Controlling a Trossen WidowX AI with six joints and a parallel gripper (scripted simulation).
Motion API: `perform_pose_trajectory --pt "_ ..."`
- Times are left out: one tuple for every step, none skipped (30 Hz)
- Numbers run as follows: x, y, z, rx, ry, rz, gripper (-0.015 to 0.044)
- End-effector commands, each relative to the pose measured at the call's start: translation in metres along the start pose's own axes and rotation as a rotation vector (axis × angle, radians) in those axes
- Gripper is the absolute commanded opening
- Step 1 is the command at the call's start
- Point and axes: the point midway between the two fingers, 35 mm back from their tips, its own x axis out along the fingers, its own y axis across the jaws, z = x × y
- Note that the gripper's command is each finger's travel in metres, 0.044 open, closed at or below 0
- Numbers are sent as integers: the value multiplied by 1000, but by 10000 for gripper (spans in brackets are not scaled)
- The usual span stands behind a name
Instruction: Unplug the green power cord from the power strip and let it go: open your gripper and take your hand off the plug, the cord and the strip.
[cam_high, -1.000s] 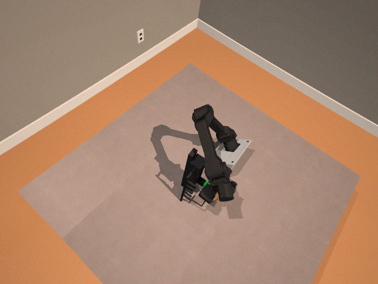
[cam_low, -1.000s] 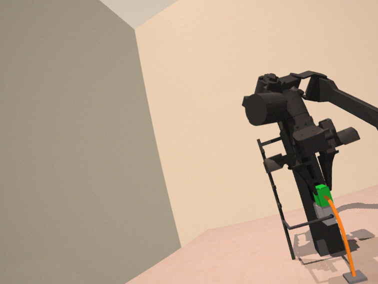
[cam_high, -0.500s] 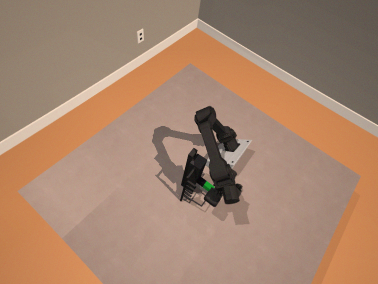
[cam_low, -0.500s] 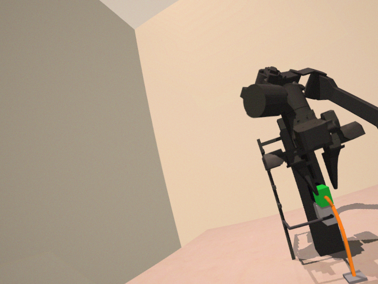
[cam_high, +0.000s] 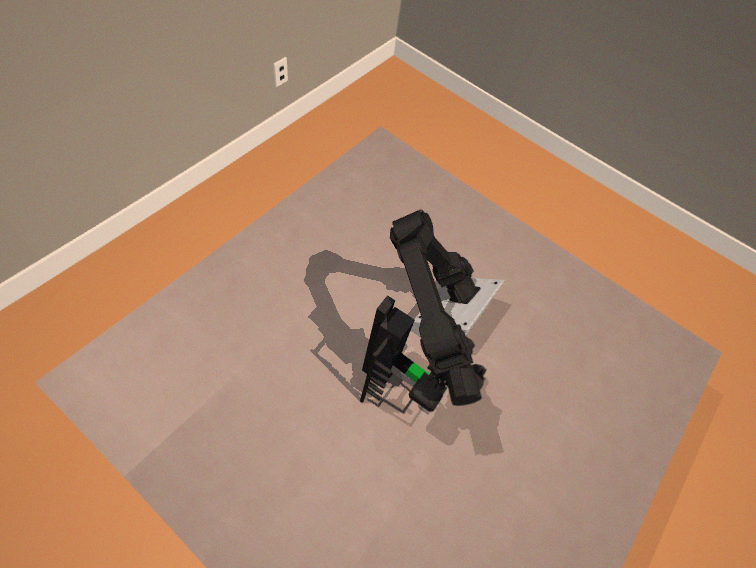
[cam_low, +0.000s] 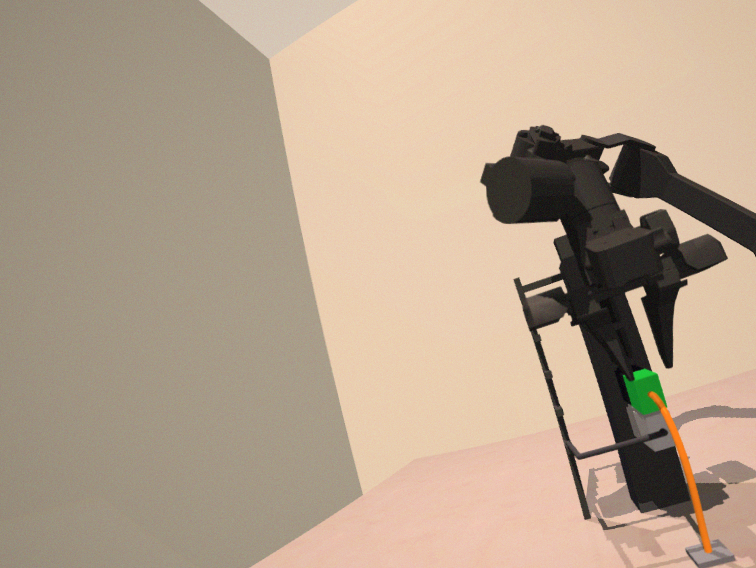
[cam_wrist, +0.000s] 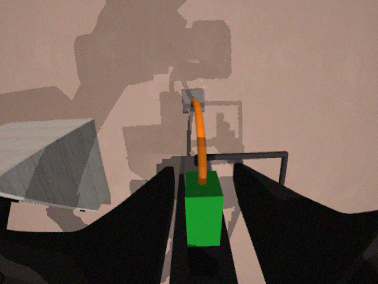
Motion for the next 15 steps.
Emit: perform_pose_trajectory --pt "-1 0 -5 -4 3 -5 160" --pt "-1 0 -7 -4 3 -5 160" --pt "-1 0 -9 -4 3 -5 160" --pt "-1 0 -10 -4 3 -5 160" --pt "-1 0 -12 -4 3 -5 160" --pt "-1 0 -14 -4 3 -4 160" --pt "-1 0 -15 -4 3 -4 160" --pt "-1 0 -17 -4 3 -4 160" --pt "-1 0 -18 -4 3 -4 160" --pt "-1 0 -20 -4 3 -4 160" --pt "-1 0 -22 -4 3 -4 160" --pt "-1 0 -23 -4 4 -4 160" --pt "-1 1 -25 -4 4 -4 160" --pt "-1 1 -27 -4 4 -4 160" --pt "-1 1 -28 -4 4 -4 160"
